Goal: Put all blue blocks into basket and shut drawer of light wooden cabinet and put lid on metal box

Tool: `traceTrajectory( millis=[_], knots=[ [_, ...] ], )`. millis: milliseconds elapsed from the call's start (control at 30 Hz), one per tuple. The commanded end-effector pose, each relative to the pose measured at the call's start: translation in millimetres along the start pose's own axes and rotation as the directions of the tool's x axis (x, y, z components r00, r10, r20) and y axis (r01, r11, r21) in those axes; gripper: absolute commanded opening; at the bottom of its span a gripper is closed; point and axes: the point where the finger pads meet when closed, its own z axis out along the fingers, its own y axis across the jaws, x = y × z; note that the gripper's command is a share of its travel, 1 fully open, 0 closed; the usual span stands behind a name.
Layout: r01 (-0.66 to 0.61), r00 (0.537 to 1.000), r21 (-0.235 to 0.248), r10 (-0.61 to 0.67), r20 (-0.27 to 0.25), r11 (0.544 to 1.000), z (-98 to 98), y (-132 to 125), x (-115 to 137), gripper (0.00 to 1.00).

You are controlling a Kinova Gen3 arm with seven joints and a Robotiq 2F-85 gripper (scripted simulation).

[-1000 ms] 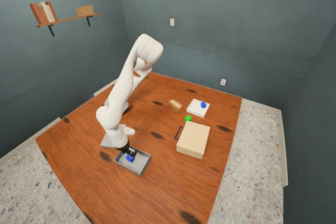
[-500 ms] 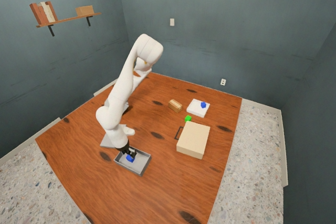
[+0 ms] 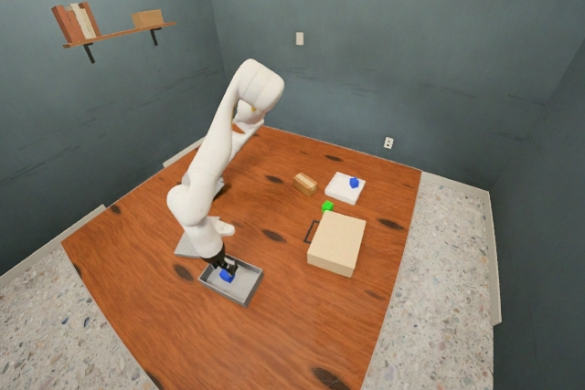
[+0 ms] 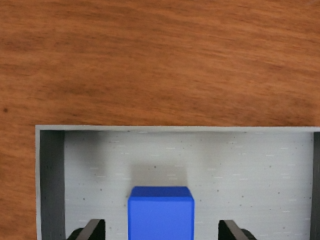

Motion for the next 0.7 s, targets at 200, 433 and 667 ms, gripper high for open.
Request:
traceTrajectory(
  millis=[200,433,667],
  knots=[
    [0.002,1.0,-0.002,-0.002,0.002,1.0,-0.2,0.6,-0.2,0.69],
    [0.002,1.0,-0.001,-0.002,0.002,1.0,0.5,0.4,-0.2,0.69],
    [0.001,1.0,-0.001,-0.001,0.001,1.0,3.0,-0.2,-0.1,0.69]
  ],
)
